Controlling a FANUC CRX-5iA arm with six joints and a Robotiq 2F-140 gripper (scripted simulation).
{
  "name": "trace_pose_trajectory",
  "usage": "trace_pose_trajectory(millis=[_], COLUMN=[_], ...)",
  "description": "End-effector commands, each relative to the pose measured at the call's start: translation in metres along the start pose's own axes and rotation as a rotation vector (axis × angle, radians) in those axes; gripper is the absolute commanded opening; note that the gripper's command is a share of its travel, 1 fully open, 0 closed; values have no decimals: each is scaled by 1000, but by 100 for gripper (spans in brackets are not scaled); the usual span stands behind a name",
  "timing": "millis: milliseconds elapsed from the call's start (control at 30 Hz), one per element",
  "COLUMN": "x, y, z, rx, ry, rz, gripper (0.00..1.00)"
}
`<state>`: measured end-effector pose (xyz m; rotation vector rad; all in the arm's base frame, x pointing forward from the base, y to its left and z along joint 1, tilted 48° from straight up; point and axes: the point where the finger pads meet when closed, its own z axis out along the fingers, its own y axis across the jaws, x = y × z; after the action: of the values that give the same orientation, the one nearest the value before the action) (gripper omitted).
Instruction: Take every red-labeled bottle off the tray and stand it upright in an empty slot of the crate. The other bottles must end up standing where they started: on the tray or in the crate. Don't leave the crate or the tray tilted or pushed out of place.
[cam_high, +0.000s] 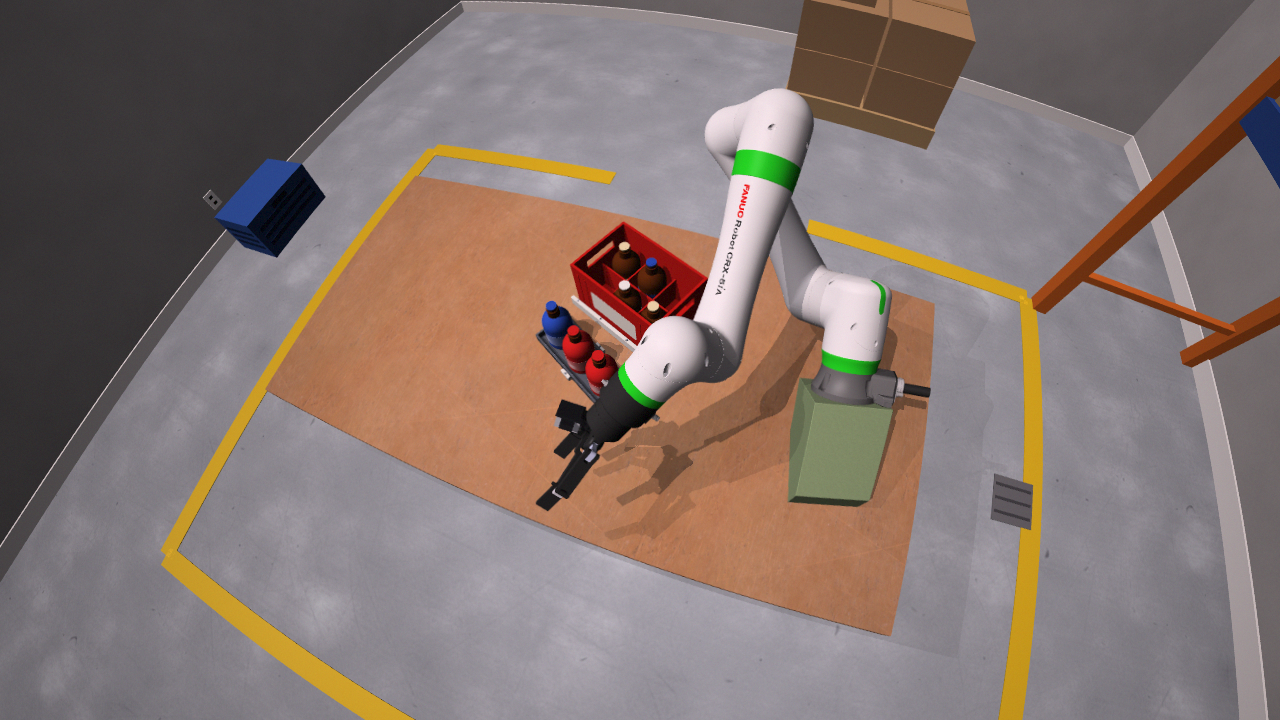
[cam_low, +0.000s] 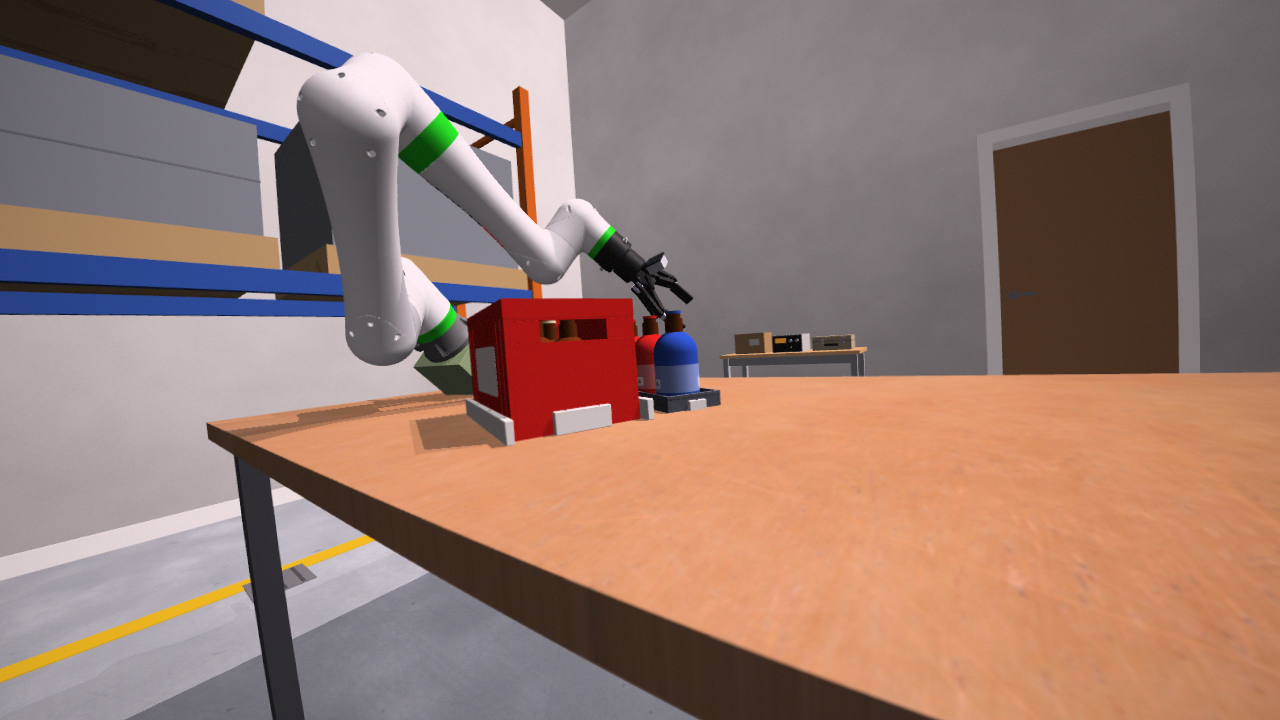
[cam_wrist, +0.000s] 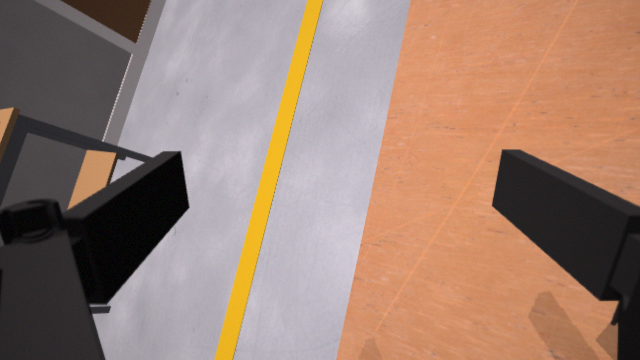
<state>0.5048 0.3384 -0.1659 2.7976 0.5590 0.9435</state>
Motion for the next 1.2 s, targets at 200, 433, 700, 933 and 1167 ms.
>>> trace_pose_trajectory(millis=[200, 433, 700, 933, 1167], x=[18, 18, 72, 119, 162], y=[-26, -26, 12, 55, 108], z=[-32, -32, -42, -59, -83], rx=[-9, -9, -88, -178, -286], ry=[-20, -20, 46, 93, 117], rz=[-1, -1, -23, -44, -64], gripper=[100, 100, 100, 100, 100])
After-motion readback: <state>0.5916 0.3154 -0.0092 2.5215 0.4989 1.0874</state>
